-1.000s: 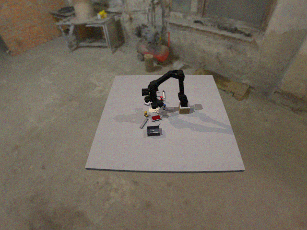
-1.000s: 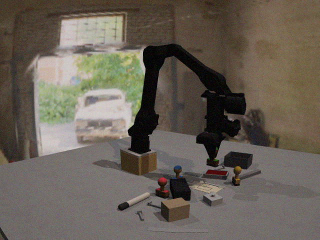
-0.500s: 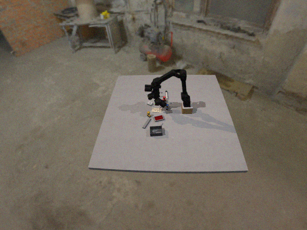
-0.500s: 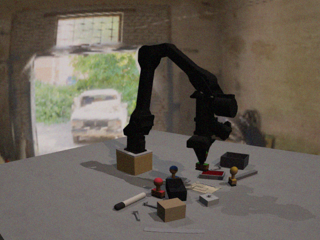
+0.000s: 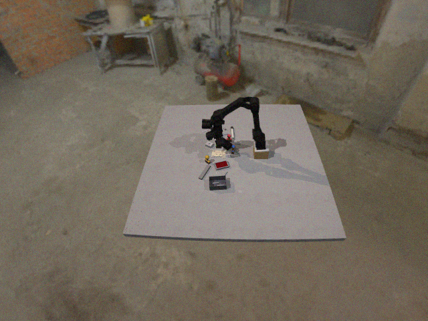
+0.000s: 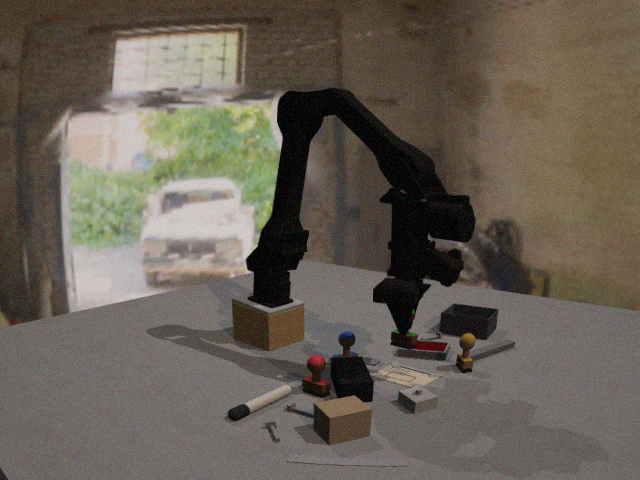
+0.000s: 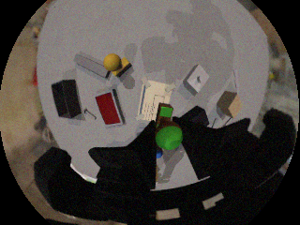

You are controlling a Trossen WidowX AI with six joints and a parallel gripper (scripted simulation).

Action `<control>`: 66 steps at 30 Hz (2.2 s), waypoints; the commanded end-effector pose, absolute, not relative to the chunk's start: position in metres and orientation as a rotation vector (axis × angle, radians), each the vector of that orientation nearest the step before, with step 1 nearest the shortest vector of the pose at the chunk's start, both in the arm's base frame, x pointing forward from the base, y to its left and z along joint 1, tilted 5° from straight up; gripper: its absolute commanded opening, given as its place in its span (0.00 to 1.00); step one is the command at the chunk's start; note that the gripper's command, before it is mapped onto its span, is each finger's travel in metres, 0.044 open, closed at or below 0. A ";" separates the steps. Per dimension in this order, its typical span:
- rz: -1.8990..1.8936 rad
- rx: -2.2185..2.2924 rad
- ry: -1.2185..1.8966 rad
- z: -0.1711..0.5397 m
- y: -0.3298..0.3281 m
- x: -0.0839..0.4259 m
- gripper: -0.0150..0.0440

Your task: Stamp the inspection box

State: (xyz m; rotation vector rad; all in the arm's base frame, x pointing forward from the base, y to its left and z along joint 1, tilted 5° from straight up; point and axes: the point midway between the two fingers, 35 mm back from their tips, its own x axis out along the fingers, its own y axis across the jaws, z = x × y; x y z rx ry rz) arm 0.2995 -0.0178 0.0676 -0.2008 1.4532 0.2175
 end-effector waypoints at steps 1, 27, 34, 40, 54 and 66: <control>0.226 -0.201 1.451 0.065 -0.017 0.300 0.25; 0.227 -0.200 1.448 0.048 -0.017 0.303 0.25; 0.227 -0.200 1.448 0.043 -0.017 0.303 0.25; 0.227 -0.200 1.447 0.039 -0.017 0.303 0.25; 0.228 -0.199 1.446 0.030 -0.017 0.304 0.25; 0.228 -0.199 1.445 0.022 -0.016 0.304 0.25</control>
